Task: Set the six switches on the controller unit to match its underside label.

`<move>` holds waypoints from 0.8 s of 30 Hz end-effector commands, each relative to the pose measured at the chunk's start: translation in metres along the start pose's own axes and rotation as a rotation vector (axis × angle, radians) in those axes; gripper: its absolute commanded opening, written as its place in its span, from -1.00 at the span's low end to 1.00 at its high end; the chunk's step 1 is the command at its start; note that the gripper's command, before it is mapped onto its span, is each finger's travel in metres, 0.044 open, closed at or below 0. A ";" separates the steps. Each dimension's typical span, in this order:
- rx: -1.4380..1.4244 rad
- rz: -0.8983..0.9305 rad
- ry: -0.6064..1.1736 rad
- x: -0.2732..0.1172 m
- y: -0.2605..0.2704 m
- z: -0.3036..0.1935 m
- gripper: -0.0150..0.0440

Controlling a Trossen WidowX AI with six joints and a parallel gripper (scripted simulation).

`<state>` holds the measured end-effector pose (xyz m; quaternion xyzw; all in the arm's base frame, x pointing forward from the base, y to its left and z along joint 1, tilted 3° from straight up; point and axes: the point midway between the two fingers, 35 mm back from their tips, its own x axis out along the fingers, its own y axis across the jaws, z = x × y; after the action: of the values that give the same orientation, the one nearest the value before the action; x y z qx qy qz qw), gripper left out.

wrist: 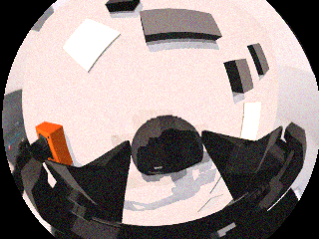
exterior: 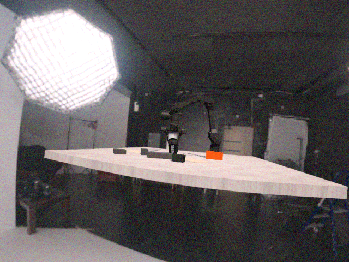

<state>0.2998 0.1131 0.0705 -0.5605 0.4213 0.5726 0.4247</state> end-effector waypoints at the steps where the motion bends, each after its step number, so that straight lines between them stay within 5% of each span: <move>1: 0.012 0.020 0.007 0.007 0.005 -0.002 0.65; 24: 0.012 0.020 0.006 0.020 0.005 0.011 0.65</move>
<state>0.2954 0.1270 0.0575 -0.5596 0.4202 0.5743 0.4248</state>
